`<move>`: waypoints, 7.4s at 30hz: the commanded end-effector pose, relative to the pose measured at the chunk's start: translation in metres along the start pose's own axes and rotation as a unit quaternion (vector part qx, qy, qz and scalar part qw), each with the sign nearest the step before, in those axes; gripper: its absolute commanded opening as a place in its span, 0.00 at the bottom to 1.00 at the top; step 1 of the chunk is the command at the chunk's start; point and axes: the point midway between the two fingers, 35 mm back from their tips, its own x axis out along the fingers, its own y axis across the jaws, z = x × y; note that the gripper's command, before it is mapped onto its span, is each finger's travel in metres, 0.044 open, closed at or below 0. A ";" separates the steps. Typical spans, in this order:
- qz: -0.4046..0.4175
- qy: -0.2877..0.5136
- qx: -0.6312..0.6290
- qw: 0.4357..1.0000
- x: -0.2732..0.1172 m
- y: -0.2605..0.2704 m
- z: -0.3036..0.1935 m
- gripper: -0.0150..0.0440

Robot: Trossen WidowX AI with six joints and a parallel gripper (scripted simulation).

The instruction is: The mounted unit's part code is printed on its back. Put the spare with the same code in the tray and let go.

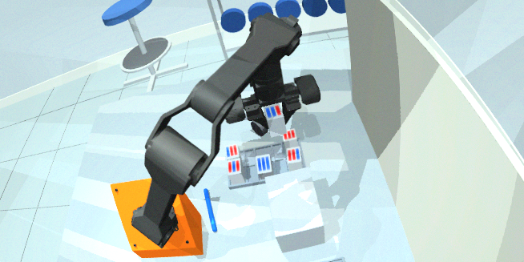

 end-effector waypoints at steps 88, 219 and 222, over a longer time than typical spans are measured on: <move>-0.016 0.050 0.003 0.999 0.024 -0.023 -0.337 0.25; -0.016 0.058 0.005 0.998 0.126 -0.019 -0.352 0.43; -0.016 0.058 0.005 0.998 0.126 -0.019 -0.352 0.57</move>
